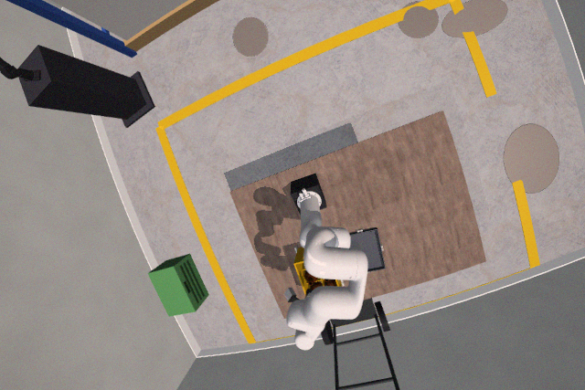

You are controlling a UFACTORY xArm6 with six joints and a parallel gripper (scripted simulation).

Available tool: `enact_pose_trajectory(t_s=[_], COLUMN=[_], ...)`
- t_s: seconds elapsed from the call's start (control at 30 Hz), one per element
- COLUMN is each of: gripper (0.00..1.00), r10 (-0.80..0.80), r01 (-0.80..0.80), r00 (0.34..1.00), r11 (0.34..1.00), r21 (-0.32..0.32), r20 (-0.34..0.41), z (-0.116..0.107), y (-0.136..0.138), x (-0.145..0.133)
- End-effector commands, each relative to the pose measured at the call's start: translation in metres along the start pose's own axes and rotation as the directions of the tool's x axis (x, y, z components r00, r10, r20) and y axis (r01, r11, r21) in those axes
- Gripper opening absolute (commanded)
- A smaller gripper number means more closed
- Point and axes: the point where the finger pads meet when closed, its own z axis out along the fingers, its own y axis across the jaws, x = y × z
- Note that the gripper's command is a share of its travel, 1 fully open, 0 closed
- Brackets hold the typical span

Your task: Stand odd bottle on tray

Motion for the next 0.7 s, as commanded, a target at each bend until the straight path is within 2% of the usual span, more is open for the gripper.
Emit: enact_pose_trajectory(t_s=[0.0, 0.67], gripper=[0.00, 0.00], r10=[-0.001, -0.001], r01=[0.000, 0.001], r00=[1.000, 1.000], r11=[1.000, 1.000], r21=[0.004, 0.002], r20=[0.001, 0.000], z=[-0.0013, -0.0011], y=[-0.0010, 0.0035], x=[-0.0006, -0.0061])
